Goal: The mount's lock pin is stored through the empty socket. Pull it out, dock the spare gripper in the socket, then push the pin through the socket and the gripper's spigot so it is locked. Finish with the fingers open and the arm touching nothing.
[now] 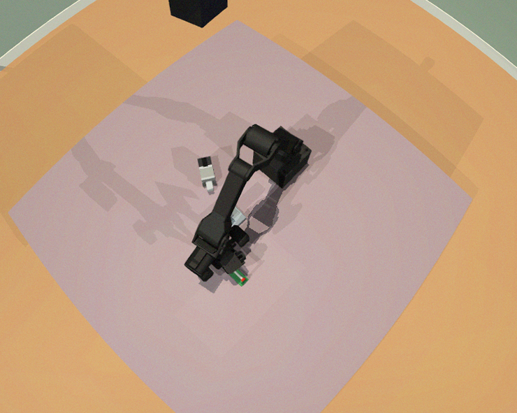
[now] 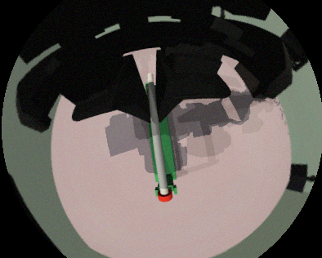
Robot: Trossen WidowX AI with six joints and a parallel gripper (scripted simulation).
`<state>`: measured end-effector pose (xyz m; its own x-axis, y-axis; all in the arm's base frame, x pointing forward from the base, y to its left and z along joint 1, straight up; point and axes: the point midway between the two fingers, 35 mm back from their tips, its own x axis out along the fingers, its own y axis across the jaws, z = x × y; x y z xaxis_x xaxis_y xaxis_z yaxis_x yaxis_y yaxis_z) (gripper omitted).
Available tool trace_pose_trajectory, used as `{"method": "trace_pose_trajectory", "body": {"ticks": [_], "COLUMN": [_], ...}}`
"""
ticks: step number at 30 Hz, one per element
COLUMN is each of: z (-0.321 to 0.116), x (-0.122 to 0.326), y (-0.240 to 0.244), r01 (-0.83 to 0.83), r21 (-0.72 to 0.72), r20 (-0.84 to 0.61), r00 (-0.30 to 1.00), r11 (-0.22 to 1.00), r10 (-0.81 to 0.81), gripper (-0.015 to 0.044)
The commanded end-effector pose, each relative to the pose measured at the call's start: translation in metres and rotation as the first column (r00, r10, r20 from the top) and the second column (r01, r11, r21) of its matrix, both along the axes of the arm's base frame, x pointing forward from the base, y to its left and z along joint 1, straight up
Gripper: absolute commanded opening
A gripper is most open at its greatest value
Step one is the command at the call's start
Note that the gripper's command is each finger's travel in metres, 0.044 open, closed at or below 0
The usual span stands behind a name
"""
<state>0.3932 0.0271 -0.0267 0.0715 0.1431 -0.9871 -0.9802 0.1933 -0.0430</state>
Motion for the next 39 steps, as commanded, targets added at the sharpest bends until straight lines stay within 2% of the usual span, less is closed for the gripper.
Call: {"method": "trace_pose_trajectory", "body": {"ticks": [1, 39], "z": [-0.0045, -0.0007], "x": [-0.0013, 0.0000], "y": [-0.0003, 0.0000], "r01": [-0.002, 0.000], "r21": [-0.001, 0.000], "r20": [-0.009, -0.001], "r00": [1.000, 1.000], "r11": [1.000, 1.000], "r10": [0.002, 0.000], "gripper": [0.0000, 0.0000]}}
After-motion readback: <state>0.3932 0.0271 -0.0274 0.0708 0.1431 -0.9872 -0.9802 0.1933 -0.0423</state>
